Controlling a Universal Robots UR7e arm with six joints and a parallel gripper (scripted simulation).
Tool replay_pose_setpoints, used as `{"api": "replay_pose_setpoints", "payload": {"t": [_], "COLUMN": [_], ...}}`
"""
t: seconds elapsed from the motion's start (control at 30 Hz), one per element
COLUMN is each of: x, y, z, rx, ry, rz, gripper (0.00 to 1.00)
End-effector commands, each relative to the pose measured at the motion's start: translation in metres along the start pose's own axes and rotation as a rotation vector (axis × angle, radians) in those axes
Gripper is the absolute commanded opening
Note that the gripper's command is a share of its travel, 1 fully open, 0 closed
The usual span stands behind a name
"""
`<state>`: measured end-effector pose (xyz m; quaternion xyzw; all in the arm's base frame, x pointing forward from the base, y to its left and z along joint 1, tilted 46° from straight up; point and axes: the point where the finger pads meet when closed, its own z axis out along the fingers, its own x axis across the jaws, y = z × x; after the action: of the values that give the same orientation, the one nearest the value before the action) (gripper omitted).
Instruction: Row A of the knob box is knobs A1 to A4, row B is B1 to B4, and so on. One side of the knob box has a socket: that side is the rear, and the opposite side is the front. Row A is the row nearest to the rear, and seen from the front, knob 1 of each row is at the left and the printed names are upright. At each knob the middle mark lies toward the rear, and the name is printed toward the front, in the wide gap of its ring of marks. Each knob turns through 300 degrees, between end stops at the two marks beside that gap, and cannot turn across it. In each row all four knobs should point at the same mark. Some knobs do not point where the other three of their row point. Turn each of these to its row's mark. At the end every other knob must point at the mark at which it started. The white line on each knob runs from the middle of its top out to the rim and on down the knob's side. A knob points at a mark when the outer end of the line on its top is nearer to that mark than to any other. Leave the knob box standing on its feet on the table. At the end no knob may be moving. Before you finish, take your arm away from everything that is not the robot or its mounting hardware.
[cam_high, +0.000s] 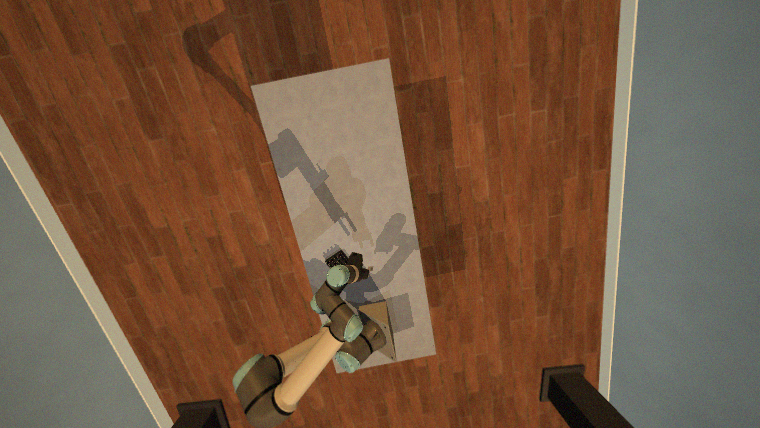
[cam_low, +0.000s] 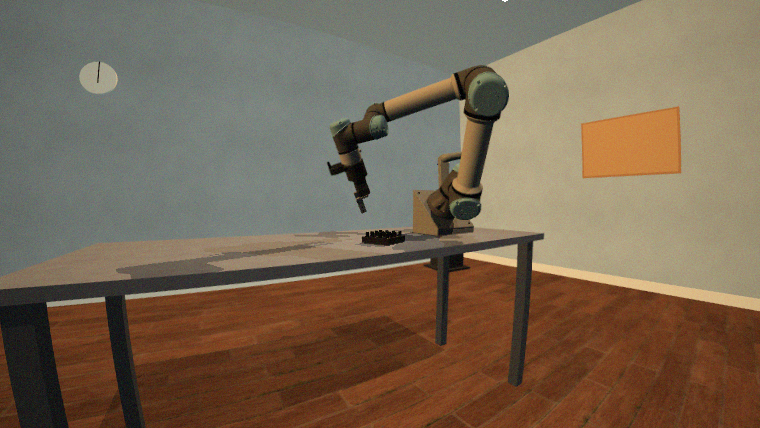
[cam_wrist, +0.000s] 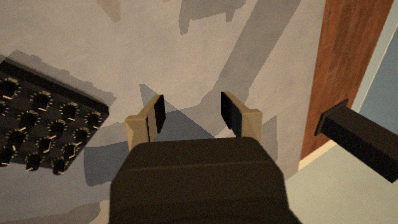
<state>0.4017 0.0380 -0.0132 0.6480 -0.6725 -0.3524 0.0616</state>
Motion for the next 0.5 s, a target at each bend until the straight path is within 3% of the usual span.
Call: {"api": "replay_pose_setpoints", "payload": {"t": [0.0, 0.47], "x": [-0.019, -0.067], "y": [0.011, 0.036], "z": [-0.001, -0.002], "rx": [0.054, 0.212], "ry": [-0.056, -0.155], "rz": [-0.110, -0.396], "gripper": [1.00, 1.00]}}
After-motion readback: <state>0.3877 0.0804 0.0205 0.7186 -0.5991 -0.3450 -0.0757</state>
